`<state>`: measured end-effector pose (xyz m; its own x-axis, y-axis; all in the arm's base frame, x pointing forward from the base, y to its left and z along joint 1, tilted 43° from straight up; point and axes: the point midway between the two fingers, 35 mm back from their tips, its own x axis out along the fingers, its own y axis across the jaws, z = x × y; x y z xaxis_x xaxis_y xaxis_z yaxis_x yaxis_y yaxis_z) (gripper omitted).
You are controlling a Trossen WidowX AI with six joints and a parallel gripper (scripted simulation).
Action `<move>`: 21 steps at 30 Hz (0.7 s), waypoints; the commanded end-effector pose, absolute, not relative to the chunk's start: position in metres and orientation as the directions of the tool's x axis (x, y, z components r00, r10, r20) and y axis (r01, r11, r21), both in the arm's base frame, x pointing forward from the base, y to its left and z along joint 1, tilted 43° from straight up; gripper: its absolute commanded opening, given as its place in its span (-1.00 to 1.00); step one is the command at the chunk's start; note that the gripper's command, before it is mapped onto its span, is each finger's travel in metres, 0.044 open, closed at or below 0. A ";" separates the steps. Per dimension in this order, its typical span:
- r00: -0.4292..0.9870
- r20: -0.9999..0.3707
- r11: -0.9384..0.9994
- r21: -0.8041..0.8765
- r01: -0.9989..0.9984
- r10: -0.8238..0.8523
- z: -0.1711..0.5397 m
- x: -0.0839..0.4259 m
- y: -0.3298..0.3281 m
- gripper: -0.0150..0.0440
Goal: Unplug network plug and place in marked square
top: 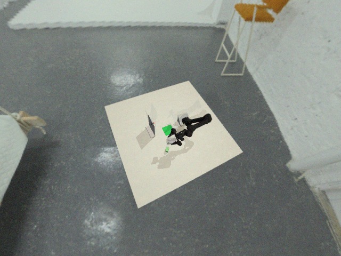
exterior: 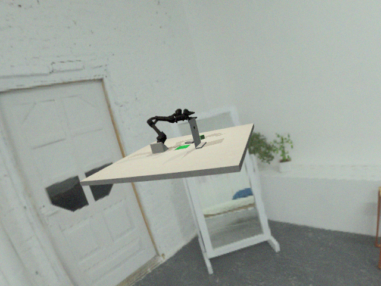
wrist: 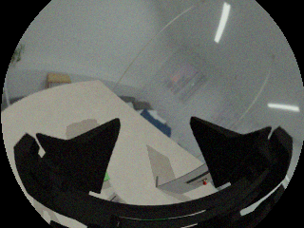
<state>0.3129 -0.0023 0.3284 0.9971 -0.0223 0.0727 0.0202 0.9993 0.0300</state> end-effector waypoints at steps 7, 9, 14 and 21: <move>0.998 0.050 0.998 -0.051 0.046 -0.044 0.304 0.331 -0.017 0.24; 0.998 0.042 0.995 -0.080 0.055 -0.052 0.295 0.337 -0.022 0.06; 0.997 0.021 0.986 -0.151 0.074 -0.071 0.271 0.349 -0.037 0.04; 0.995 -0.008 0.964 -0.248 0.094 -0.099 0.237 0.359 -0.060 0.04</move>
